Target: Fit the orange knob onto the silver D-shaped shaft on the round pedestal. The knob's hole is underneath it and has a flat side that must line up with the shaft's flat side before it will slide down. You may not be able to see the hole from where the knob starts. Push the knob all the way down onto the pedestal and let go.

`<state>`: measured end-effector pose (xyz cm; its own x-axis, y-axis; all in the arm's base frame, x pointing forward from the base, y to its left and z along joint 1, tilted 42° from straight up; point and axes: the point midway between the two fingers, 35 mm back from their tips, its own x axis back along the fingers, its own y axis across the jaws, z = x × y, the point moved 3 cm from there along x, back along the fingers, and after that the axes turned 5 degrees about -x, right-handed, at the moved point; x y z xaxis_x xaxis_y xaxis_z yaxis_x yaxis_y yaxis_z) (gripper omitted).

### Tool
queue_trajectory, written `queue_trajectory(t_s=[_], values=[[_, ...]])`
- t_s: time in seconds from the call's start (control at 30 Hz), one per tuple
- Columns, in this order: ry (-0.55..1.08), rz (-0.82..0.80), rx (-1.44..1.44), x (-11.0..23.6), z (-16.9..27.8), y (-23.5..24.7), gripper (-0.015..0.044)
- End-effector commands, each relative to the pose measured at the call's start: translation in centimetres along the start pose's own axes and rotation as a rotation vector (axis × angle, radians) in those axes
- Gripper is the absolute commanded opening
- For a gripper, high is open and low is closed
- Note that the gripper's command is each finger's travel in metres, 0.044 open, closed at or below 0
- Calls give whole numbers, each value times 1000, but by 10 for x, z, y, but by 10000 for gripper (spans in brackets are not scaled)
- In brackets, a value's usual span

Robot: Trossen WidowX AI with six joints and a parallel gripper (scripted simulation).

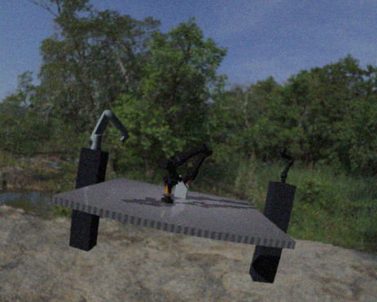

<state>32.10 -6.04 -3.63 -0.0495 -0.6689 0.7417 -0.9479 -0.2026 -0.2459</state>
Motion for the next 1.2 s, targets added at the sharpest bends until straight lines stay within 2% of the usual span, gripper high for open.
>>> queue_trajectory(t_s=[0.0, 0.53, 0.77, 1.17], values=[[3, 2, 9, -1, 1, 0, 0], [4, 2, 9, 4, 1, -1, 0], [4, 2, 208, 3, 1, -1, 0], [4, 2, 219, -3, 1, -1, 0]])
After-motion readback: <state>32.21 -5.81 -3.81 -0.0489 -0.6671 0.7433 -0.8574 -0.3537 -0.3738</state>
